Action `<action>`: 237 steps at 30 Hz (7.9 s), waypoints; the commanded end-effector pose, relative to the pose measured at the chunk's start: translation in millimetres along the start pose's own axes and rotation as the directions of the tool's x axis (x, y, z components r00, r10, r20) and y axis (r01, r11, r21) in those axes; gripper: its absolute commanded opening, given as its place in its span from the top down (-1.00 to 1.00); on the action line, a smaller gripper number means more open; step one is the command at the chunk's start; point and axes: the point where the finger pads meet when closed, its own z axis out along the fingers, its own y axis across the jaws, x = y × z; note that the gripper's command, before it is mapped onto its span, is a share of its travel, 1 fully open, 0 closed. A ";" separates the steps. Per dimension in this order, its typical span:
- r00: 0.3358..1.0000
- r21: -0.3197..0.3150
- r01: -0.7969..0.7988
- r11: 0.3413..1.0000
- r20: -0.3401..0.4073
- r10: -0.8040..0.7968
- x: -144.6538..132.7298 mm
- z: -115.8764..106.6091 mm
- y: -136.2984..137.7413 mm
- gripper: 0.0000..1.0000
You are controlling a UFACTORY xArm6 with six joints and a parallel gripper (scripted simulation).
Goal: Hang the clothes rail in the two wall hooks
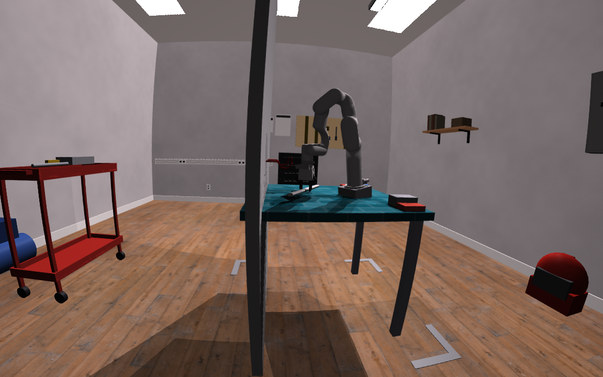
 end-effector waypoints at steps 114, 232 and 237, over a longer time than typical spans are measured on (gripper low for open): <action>1.000 -0.003 0.000 1.000 0.000 0.000 0.0 -38.3 1.4 1.00; 1.000 -0.004 0.000 1.000 0.000 0.000 37.8 -152.6 -17.0 1.00; 1.000 -0.004 0.000 1.000 0.000 0.000 41.9 -161.5 -19.0 1.00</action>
